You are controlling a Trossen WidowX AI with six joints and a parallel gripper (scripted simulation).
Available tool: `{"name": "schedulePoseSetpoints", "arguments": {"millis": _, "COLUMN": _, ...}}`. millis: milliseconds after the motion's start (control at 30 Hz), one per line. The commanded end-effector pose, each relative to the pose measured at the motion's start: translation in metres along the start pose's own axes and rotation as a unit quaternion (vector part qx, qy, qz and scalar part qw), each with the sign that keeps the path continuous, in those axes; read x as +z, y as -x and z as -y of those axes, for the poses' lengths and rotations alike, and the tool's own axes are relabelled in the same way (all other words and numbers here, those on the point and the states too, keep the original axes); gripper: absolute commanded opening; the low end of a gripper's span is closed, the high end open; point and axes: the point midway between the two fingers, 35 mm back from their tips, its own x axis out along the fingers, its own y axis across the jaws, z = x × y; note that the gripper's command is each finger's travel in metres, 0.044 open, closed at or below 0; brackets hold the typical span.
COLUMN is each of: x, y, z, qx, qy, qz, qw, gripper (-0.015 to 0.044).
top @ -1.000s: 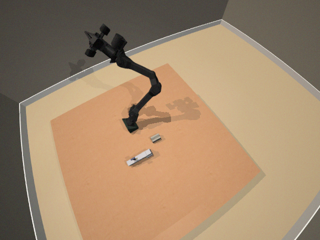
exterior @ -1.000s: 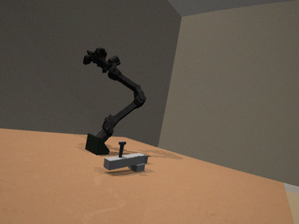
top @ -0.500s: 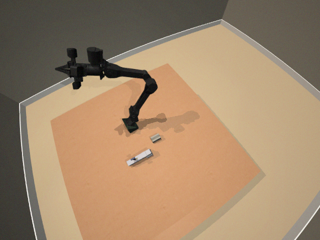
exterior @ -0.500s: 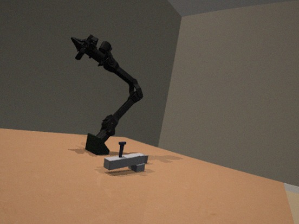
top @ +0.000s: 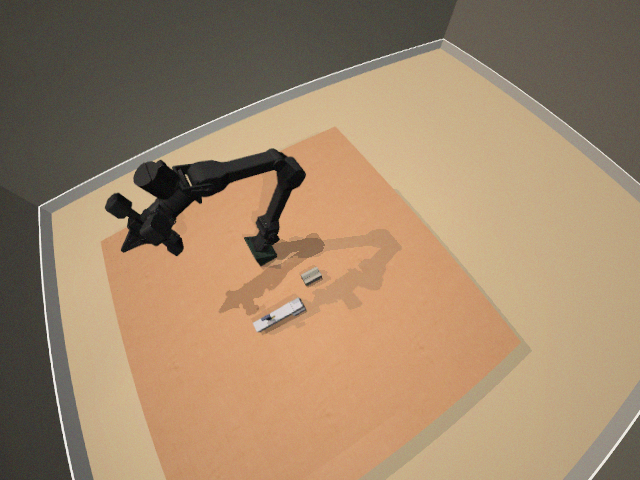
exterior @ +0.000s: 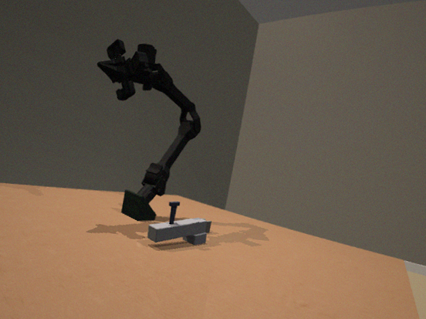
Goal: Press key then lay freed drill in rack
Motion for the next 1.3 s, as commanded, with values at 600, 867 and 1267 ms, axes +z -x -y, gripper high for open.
{"name": "schedulePoseSetpoints", "arguments": {"millis": 600, "x": 0.104, "y": 0.022, "z": -0.344, "qx": 0.547, "qy": 0.078, "qz": -0.131, "qw": 0.823, "gripper": 0.0}}
{"name": "schedulePoseSetpoints", "arguments": {"millis": 867, "x": 0.101, "y": 0.051, "z": -0.39, "qx": 0.603, "qy": 0.091, "qz": -0.199, "qw": 0.767, "gripper": 0.0}}
{"name": "schedulePoseSetpoints", "arguments": {"millis": 1267, "x": 0.095, "y": 0.049, "z": -0.402, "qx": 0.603, "qy": 0.091, "qz": -0.199, "qw": 0.767, "gripper": 0.0}}
